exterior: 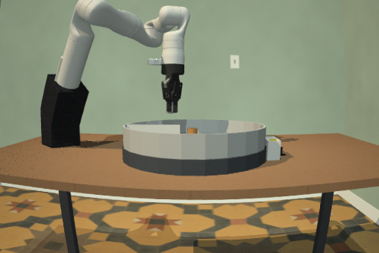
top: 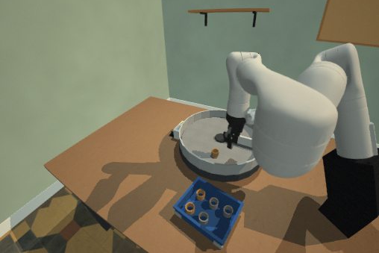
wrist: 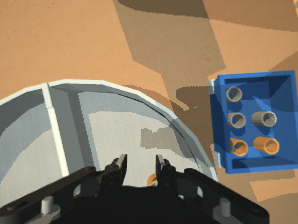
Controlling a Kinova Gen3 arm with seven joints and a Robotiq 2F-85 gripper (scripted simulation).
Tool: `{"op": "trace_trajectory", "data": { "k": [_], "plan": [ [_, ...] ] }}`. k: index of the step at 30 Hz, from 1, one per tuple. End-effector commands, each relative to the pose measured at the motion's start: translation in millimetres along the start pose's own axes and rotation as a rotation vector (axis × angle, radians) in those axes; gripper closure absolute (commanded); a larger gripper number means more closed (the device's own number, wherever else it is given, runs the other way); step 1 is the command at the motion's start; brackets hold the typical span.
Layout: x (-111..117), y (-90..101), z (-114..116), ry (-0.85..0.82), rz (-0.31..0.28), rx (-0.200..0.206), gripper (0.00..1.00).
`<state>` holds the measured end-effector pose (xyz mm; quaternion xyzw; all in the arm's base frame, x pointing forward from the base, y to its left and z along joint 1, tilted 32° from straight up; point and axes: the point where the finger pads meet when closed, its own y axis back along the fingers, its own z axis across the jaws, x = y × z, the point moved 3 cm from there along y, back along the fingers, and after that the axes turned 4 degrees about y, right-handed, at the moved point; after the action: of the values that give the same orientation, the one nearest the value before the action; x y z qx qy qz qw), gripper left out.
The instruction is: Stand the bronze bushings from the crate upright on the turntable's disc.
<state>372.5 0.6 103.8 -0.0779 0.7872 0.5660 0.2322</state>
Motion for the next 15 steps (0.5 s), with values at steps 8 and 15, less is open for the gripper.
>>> {"op": "trace_trajectory", "data": {
  "k": [8, 15],
  "plan": [
    [0.5, 1.1, 18.1, 0.221, 0.002, 0.006, 0.61],
    [0.0, 1.3, 32.7, 0.403, 0.002, 0.009, 0.61]
  ]
}}
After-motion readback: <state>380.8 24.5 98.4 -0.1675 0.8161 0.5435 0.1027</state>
